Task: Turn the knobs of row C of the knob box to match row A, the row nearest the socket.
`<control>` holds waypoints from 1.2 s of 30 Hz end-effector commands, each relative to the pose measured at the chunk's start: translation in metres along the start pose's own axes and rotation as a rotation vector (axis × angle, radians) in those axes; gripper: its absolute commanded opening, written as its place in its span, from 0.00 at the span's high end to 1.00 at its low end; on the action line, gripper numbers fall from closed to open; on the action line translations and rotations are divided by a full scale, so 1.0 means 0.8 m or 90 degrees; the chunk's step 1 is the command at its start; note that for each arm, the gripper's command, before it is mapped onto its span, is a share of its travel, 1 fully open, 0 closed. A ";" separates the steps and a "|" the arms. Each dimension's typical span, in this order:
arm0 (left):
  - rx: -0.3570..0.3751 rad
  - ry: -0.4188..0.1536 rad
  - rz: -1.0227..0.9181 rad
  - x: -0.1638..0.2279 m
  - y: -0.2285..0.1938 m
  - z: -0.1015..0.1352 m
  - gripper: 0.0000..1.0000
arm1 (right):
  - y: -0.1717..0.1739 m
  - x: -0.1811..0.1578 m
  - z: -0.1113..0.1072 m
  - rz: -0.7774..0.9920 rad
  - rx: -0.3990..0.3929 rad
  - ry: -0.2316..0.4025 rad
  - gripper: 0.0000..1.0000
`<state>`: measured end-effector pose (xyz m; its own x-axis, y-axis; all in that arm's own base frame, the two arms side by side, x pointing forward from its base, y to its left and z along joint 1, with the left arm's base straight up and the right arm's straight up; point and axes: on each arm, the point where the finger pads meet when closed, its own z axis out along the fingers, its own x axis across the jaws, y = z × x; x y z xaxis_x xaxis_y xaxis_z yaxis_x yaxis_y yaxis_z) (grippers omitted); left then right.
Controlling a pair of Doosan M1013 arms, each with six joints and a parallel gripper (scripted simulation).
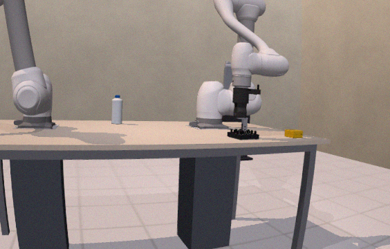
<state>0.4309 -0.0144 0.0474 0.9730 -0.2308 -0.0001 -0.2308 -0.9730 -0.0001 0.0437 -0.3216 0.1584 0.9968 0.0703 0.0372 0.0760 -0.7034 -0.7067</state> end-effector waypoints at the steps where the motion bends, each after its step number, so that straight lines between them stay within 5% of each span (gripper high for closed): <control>1: 0.000 0.001 0.019 0.001 0.000 -0.001 0.70 | 0.000 0.000 -0.001 0.000 -0.001 0.000 0.00; 36: 0.000 0.001 0.483 0.001 0.000 -0.001 0.70 | 0.000 0.000 -0.001 0.000 -0.001 0.000 0.00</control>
<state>0.4308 -0.0145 0.0474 0.5889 -0.8082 -0.0025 -0.8082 -0.5889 -0.0026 0.0437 -0.3216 0.1584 0.9968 0.0703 0.0372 0.0760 -0.7034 -0.7067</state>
